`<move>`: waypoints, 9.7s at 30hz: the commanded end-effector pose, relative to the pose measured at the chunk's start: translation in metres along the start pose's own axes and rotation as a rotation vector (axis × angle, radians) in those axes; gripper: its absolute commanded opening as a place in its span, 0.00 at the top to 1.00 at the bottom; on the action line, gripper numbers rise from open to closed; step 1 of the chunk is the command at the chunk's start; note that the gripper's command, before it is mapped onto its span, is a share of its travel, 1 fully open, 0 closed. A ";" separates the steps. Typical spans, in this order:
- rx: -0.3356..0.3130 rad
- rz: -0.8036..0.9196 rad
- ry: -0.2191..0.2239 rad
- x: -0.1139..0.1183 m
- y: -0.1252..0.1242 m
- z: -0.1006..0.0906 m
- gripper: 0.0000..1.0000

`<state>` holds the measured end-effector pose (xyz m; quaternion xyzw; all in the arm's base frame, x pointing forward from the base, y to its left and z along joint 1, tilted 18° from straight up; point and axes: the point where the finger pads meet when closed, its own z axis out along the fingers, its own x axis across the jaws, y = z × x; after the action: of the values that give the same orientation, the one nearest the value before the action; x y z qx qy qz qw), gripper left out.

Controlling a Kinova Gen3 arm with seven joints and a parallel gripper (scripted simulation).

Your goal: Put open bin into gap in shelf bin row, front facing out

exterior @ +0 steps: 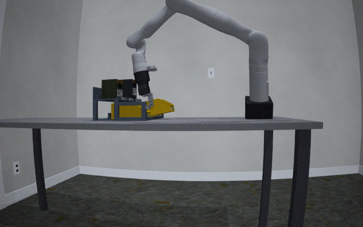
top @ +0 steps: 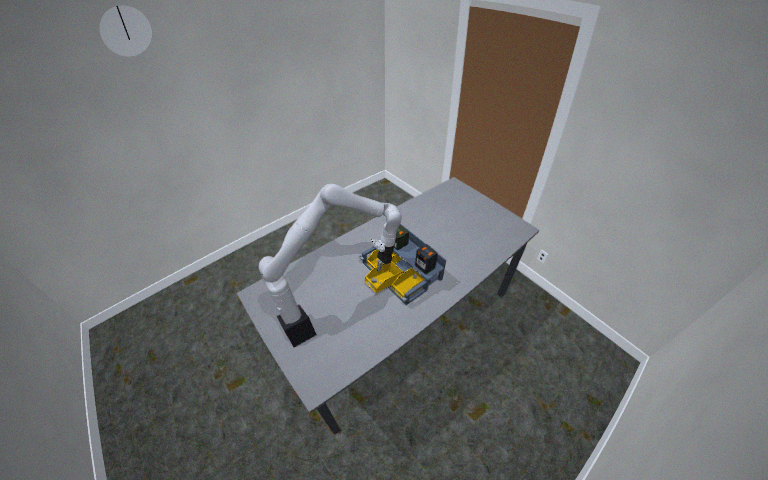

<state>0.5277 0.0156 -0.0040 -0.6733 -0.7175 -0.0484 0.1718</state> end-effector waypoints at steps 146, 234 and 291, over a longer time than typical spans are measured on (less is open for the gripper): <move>-0.044 0.000 -0.001 0.000 0.019 -0.002 1.00; -0.071 0.000 -0.001 0.000 0.039 -0.003 1.00; -0.102 0.000 -0.001 0.000 0.038 -0.001 1.00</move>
<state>0.5642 0.0192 -0.0111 -0.6810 -0.7142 -0.0835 0.1387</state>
